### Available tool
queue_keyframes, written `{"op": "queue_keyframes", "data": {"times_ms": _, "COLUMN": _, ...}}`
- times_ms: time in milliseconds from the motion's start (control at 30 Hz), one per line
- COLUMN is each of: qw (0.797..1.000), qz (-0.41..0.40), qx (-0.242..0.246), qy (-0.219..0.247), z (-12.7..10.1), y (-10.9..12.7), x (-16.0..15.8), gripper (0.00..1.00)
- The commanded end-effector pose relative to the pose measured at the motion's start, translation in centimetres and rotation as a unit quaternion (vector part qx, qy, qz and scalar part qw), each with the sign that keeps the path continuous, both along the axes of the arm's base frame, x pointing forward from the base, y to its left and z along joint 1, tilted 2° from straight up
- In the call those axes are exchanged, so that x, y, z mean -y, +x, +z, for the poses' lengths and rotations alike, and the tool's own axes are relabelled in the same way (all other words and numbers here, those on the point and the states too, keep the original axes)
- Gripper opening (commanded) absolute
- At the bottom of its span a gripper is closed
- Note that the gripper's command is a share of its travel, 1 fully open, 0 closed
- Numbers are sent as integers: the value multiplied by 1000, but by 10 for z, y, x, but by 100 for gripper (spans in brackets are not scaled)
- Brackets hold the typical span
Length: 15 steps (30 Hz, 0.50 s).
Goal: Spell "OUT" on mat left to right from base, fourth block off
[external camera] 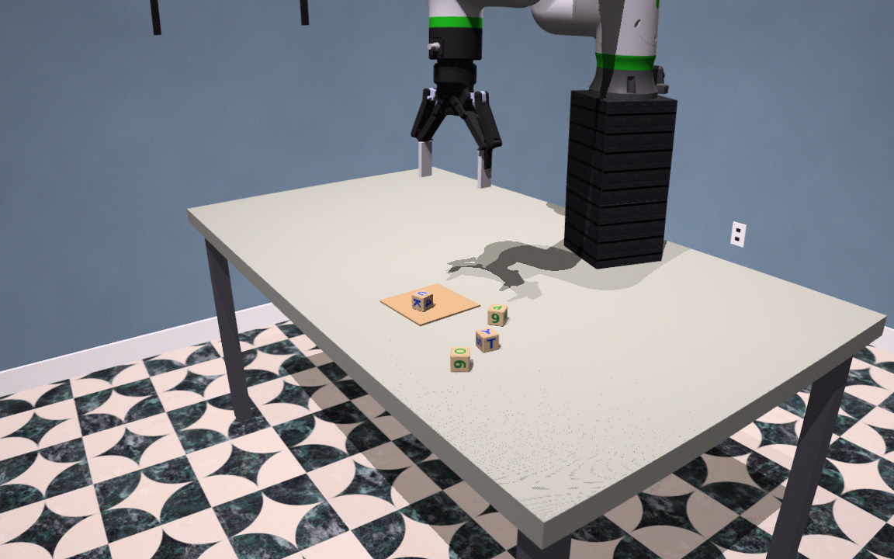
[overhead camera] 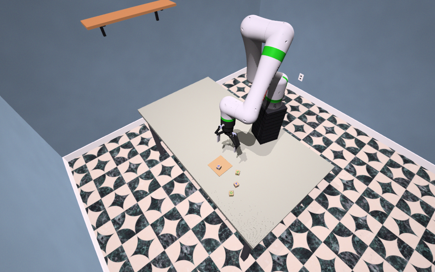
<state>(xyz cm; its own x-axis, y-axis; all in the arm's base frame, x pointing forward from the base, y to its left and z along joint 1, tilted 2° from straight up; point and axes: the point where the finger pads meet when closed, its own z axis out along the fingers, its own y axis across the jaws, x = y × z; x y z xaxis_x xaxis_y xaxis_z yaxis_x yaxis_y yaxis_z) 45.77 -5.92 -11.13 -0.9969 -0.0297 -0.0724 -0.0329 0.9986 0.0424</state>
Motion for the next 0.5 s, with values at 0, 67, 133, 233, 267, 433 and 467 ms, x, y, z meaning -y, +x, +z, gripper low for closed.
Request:
{"op": "queue_keyframes", "data": {"times_ms": 0, "qw": 1000, "qz": -9, "qx": -23, "qy": 6, "z": -8, "y": 26, "x": -11, "gripper": 100}}
{"op": "queue_keyframes", "data": {"times_ms": 67, "qw": 999, "qz": -23, "qx": -48, "qy": 11, "z": -21, "y": 62, "x": -34, "gripper": 100}}
{"op": "queue_keyframes", "data": {"times_ms": 133, "qw": 999, "qz": -23, "qx": -48, "qy": 11, "z": -21, "y": 62, "x": -34, "gripper": 100}}
{"op": "queue_keyframes", "data": {"times_ms": 233, "qw": 998, "qz": -31, "qx": -61, "qy": 13, "z": -29, "y": 80, "x": -46, "gripper": 100}}
{"op": "queue_keyframes", "data": {"times_ms": 267, "qw": 996, "qz": -38, "qx": -75, "qy": 14, "z": -38, "y": 96, "x": -60, "gripper": 100}}
{"op": "queue_keyframes", "data": {"times_ms": 433, "qw": 995, "qz": -45, "qx": -89, "qy": 16, "z": -48, "y": 112, "x": -73, "gripper": 100}}
{"op": "queue_keyframes", "data": {"times_ms": 467, "qw": 993, "qz": -52, "qx": -102, "qy": 17, "z": -59, "y": 126, "x": -87, "gripper": 100}}
